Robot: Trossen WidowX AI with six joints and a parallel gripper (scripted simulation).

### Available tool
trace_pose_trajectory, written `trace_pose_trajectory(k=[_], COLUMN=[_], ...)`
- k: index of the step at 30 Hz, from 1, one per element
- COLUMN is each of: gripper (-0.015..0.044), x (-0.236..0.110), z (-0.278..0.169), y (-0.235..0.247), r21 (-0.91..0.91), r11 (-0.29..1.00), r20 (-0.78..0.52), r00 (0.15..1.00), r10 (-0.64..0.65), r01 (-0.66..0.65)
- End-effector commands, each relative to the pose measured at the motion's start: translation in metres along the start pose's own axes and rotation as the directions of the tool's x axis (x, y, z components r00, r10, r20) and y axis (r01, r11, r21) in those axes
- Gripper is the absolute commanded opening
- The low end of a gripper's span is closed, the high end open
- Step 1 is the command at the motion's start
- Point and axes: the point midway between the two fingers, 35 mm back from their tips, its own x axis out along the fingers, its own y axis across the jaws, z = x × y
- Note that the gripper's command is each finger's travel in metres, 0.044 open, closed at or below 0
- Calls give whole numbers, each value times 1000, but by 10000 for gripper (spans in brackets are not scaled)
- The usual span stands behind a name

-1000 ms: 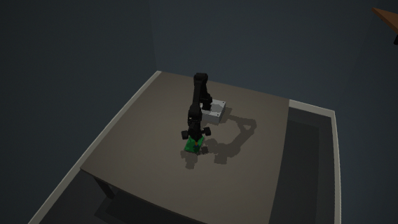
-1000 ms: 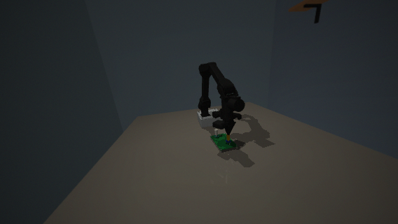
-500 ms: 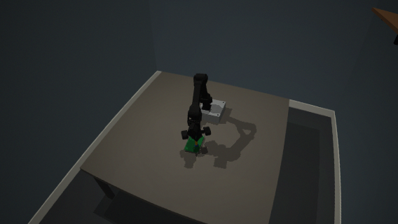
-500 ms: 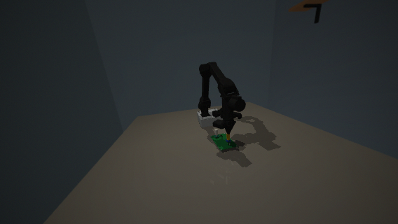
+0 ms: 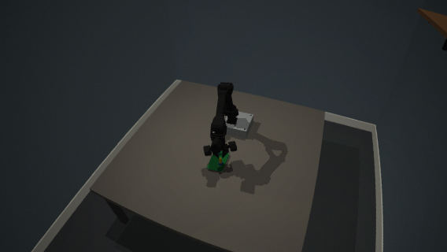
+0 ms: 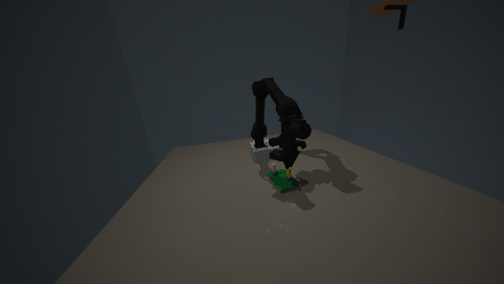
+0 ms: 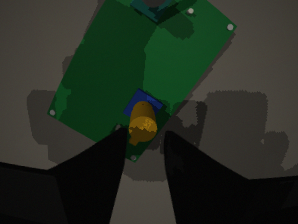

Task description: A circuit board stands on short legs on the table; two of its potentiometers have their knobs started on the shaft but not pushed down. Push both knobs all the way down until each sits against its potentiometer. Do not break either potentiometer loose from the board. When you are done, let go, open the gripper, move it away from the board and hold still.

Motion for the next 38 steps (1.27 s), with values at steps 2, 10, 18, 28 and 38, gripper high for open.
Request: trace_pose_trajectory(k=[2,10,18,28,38], gripper=[236,440,440,440,440], x=[0,-26,-24,-24,-24], z=[2,83,154,154,154], y=[-1,-29,-57,-57,-57], r21=[0,1,2,2,2], r11=[1000,1000,1000,1000,1000], r20=[1,5,8,8,8], r00=[1000,1000,1000,1000,1000], r10=[-1,2,3,3,3], r01=[1,-2,-4,-4,-4])
